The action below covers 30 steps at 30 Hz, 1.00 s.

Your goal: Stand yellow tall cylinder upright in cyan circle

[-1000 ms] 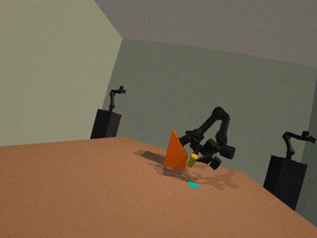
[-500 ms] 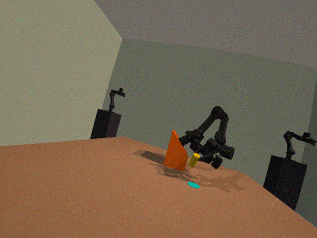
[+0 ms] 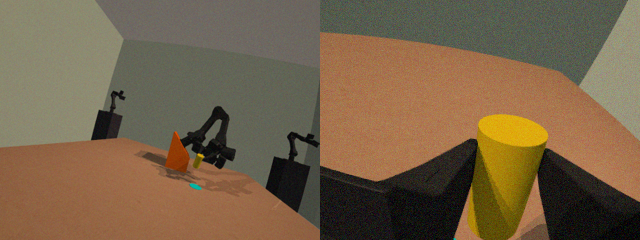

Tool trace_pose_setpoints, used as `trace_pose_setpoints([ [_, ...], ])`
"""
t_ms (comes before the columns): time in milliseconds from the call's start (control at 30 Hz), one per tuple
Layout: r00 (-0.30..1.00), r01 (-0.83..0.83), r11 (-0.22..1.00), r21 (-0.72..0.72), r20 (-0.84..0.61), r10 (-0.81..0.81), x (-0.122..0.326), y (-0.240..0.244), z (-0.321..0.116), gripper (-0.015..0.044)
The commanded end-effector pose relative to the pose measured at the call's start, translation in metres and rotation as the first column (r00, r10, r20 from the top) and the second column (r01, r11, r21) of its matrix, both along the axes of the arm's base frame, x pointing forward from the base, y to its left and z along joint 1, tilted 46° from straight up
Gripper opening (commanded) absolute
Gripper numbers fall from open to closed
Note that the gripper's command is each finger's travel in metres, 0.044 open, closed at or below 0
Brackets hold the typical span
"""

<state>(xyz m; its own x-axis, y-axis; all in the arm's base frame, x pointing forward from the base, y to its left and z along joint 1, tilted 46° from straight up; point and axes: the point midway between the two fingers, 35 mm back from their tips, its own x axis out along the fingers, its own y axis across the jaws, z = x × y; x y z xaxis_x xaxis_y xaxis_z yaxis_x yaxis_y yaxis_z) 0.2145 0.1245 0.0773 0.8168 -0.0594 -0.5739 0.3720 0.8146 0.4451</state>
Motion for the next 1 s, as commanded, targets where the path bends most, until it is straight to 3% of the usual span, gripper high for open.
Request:
trace_pose_setpoints([
  [0, 1.0, 0.013, 1.0, 0.012, 0.025, -0.013, -0.001, -0.002, 0.001, 0.0105],
  [967, 0.975, 0.069, 0.987, 0.148, 0.199, -0.098, -0.01, -0.003, 0.017, 0.0105],
])
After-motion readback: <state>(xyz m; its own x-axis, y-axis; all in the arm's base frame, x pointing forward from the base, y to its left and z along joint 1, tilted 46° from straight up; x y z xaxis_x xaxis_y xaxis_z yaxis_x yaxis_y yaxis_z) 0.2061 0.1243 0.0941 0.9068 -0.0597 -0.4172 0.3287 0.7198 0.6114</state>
